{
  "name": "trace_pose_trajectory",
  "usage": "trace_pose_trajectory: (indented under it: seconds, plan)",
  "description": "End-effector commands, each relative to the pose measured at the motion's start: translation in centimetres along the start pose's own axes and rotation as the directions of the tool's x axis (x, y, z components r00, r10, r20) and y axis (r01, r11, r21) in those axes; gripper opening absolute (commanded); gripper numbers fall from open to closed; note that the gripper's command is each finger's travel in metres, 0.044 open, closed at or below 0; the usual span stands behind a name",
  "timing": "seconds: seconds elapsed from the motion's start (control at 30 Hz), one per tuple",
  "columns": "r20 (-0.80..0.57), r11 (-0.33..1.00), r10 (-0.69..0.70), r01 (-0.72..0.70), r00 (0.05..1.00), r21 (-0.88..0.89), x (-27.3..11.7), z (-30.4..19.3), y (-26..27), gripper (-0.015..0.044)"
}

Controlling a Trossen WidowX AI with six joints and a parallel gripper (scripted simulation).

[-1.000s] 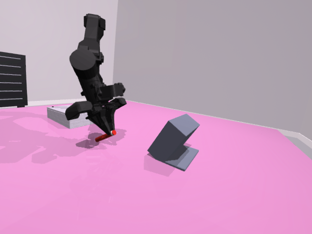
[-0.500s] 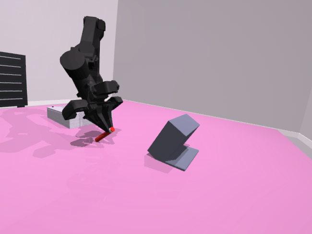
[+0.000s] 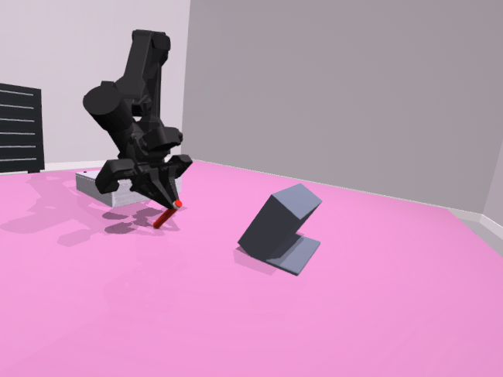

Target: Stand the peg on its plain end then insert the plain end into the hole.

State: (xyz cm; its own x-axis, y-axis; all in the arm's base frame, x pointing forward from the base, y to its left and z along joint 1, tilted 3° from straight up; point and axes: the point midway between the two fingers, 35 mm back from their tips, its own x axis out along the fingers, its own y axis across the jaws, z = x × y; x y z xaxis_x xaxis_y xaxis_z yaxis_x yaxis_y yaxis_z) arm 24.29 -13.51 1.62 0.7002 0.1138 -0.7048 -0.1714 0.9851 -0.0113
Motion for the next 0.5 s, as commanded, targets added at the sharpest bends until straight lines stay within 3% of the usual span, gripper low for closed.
trace_pose_trajectory:
  seconds: [0.0,0.47]
  plan:
    - [0.031,1.0,0.003,-0.003,0.999,-0.003,-0.19,-0.09,0.1,0.0049]
    - [0.151,1.0,0.004,-0.003,0.989,-0.004,-0.97,-0.64,0.1,0.0049]
